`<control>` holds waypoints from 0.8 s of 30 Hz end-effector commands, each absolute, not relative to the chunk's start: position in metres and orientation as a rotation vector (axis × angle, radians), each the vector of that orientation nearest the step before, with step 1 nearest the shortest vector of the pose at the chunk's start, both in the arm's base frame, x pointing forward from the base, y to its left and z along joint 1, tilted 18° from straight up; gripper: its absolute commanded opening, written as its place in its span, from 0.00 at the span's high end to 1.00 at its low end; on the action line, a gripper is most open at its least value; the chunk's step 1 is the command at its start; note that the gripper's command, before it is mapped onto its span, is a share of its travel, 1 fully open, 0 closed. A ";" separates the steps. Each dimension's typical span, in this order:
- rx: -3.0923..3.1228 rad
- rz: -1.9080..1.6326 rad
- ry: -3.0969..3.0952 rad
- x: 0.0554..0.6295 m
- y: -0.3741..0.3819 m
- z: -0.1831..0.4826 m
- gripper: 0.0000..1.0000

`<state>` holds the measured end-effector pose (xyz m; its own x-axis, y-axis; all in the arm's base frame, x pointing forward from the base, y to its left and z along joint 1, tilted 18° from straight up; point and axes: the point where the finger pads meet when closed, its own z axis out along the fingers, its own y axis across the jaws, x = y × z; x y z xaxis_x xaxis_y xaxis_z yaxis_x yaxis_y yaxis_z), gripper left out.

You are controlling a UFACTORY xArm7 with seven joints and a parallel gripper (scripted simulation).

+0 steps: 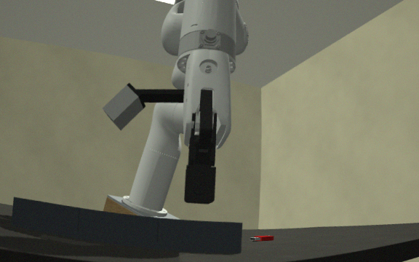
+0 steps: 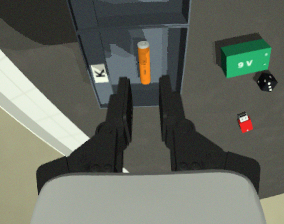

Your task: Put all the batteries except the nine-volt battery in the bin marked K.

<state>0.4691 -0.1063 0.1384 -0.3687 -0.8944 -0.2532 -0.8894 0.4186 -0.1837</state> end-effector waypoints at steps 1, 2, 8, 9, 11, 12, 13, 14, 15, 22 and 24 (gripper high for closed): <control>-1.540 -0.028 2.365 0.469 -0.108 0.144 0.00; -1.540 -0.028 2.365 0.468 -0.109 0.148 0.00; -1.540 -0.028 2.365 0.461 -0.112 0.171 0.00; -1.540 -0.028 2.365 0.460 -0.113 0.174 0.00; -1.540 -0.028 2.365 0.458 -0.114 0.182 0.00; -1.540 -0.028 2.365 0.457 -0.115 0.186 0.00; -1.540 -0.028 2.365 0.456 -0.115 0.190 0.00; -1.540 -0.028 2.365 0.456 -0.115 0.190 0.00; -1.540 -0.028 2.365 0.456 -0.115 0.190 0.00; -1.540 -0.028 2.364 0.448 -0.120 0.216 0.00; -1.540 -0.028 2.364 0.446 -0.121 0.224 0.00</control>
